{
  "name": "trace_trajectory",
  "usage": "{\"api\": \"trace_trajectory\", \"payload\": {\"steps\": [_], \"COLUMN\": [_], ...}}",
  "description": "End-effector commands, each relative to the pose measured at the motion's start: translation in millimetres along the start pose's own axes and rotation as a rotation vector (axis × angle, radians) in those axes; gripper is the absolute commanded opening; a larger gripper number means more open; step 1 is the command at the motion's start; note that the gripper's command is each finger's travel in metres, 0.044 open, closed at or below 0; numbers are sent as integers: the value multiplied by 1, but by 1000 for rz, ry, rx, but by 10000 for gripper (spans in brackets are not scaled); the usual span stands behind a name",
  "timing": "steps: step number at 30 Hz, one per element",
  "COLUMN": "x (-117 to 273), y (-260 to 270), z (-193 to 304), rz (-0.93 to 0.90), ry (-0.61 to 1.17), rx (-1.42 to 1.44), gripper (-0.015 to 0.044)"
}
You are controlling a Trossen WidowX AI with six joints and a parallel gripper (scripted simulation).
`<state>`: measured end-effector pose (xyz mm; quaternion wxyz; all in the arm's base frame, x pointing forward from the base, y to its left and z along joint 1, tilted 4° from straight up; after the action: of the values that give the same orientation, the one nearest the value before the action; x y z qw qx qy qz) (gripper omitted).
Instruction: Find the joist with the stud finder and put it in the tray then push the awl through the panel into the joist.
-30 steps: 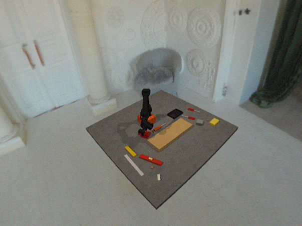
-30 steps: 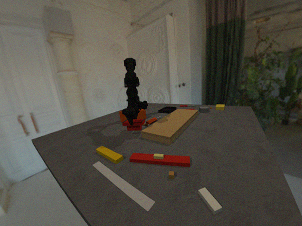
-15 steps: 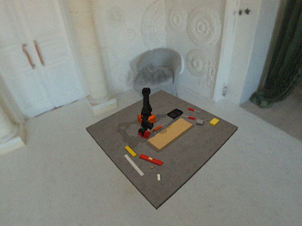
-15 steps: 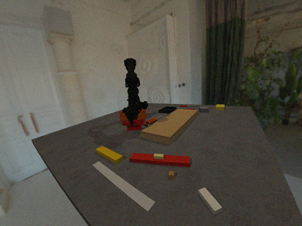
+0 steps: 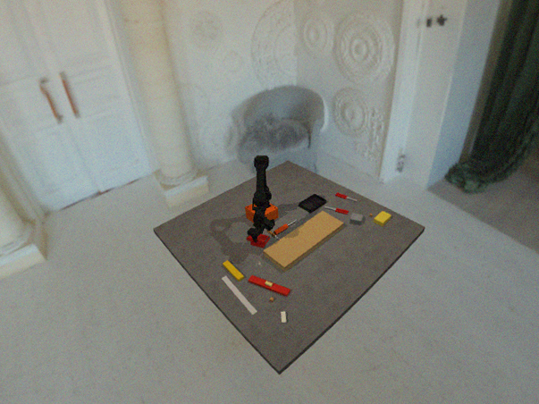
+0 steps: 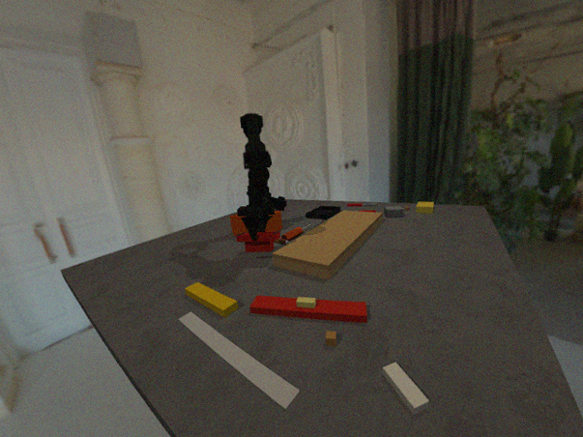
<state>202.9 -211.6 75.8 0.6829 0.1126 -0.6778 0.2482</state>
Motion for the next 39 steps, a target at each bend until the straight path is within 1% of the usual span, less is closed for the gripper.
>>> {"api": "trace_trajectory", "payload": {"steps": [1, 39], "x": [2, -3], "y": [1, 18], "z": [0, -2], "rz": [26, 207], "ry": [4, 21], "rx": [-6, -14], "gripper": [0, 0]}}
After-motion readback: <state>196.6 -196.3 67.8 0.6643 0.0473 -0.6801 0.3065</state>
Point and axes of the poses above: the point midway between the two fingers, 35 mm back from their tips, its own x axis back along the fingers, its own y axis across the jaws, z = x × y, the point moved 7 cm from there along x, back along the fingers, and after that the axes turned 4 degrees about x, right-handed, at the moved point
